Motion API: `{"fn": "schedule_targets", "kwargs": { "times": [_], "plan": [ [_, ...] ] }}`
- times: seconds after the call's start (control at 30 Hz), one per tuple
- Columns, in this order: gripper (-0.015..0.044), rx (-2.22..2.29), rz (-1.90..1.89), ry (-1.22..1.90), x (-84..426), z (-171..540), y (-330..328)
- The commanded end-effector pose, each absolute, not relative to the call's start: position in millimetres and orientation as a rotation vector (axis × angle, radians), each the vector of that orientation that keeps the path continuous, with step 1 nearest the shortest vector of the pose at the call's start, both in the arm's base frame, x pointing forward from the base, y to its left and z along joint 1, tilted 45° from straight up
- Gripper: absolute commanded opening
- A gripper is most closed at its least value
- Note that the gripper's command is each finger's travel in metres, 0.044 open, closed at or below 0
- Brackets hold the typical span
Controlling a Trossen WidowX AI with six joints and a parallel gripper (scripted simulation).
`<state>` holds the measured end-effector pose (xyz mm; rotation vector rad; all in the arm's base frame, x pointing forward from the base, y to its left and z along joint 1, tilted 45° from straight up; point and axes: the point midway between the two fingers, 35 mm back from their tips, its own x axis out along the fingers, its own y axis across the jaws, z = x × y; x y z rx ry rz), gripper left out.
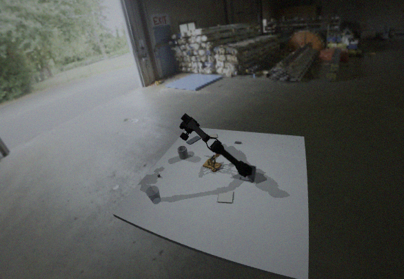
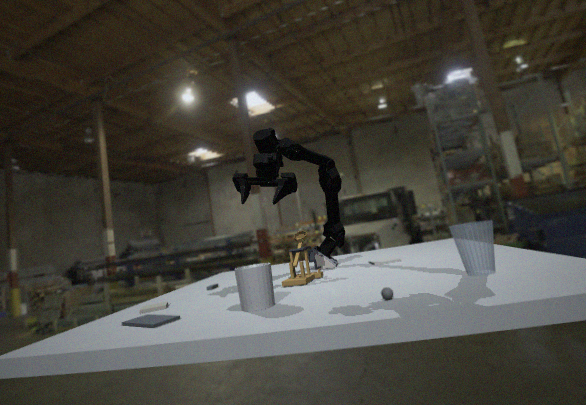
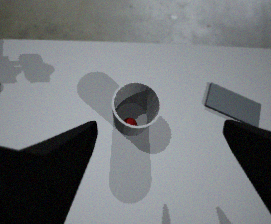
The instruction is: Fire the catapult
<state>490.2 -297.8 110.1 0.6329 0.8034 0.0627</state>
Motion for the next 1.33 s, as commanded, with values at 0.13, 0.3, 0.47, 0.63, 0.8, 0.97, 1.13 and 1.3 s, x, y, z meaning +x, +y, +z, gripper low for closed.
{"fn": "schedule_targets", "kwargs": {
  "times": [0.13,0.3,0.47,0.63,0.8,0.97,1.13,1.3],
  "plan": [
    [0.0440,0.743,0.041,0.753,493.1,108.7,-317.6],
    [0.0440,0.743,0.041,0.753,493.1,108.7,-317.6],
    [0.0440,0.743,0.041,0.753,492.2,107.1,-319.0],
    [0.0440,0.743,0.041,0.753,489.1,101.3,-323.9],
    [0.0440,0.747,0.036,0.757,489.2,101.1,-323.2],
    [0.0440,0.747,0.036,0.757,489.2,101.1,-323.2],
    [0.0440,0.747,0.036,0.757,489.2,101.1,-323.2],
    [0.0440,0.747,0.036,0.757,489.2,101.1,-323.2]
  ]
}}
